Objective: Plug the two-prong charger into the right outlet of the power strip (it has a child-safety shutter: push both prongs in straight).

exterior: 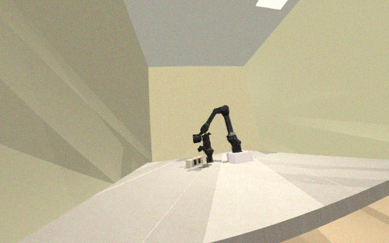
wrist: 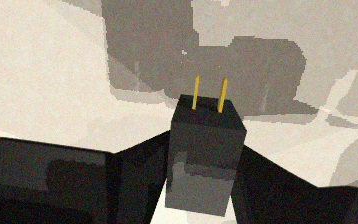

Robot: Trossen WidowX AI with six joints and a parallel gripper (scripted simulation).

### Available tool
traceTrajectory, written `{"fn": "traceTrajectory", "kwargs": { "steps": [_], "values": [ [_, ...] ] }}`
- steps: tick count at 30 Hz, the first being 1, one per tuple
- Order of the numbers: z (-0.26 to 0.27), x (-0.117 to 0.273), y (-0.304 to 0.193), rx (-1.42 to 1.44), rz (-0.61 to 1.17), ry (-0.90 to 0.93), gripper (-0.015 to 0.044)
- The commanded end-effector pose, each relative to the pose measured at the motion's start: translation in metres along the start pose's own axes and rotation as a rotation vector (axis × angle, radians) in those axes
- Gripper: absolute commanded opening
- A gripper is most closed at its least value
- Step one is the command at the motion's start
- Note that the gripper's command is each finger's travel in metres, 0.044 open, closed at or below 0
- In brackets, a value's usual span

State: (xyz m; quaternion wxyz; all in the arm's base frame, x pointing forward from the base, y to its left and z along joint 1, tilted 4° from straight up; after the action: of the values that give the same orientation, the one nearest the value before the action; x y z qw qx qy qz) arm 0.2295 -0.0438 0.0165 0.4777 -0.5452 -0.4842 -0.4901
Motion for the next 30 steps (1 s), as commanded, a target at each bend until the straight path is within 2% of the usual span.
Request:
{"fn": "traceTrajectory", "kwargs": {
  "steps": [1,21,30],
  "values": [
    [-0.005,-0.002,-0.001,-0.082,0.002,0.009,0.0000],
    [-0.034,-0.011,-0.009,-0.521,0.010,0.027,0.0000],
    [-0.041,-0.010,-0.003,-0.534,0.010,0.027,0.0000]
  ]
}}
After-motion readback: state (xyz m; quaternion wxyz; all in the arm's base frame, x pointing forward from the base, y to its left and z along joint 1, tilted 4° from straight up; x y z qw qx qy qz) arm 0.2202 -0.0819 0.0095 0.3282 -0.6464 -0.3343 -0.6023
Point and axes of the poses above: the point midway between the two fingers, 35 mm back from their tips, its own x axis back along the fingers, its own z axis across the jaws, y = z × x, the point moved 2 cm from there along x, back along the fingers, and after that the axes turned 8 degrees about x, right-handed, at the moved point
